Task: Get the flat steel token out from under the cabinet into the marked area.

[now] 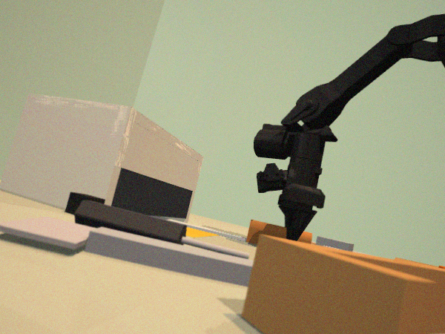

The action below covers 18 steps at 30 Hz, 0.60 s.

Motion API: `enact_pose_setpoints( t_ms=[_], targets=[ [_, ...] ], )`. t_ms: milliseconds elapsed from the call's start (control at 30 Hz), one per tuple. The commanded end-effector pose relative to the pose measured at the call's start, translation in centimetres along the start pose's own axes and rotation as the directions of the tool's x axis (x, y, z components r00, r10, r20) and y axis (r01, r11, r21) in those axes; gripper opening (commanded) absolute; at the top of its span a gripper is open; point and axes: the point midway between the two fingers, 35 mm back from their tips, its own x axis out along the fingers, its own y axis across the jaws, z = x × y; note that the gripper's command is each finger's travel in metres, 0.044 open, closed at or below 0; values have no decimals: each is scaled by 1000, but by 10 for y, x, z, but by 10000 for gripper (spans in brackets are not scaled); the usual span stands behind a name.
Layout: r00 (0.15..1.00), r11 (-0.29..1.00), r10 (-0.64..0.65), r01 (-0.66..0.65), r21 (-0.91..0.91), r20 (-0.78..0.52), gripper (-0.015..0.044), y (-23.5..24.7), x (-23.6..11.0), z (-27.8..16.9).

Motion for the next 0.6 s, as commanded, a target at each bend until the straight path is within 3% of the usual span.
enact_pose_setpoints(
  t_ms=[0, 567],
  targets=[
    [1000, 1000, -3, 3, 4, 0, 0, 0, 0, 6],
    [1000, 1000, -3, 3, 4, 2, 0, -1, -1, 26]
  ],
)
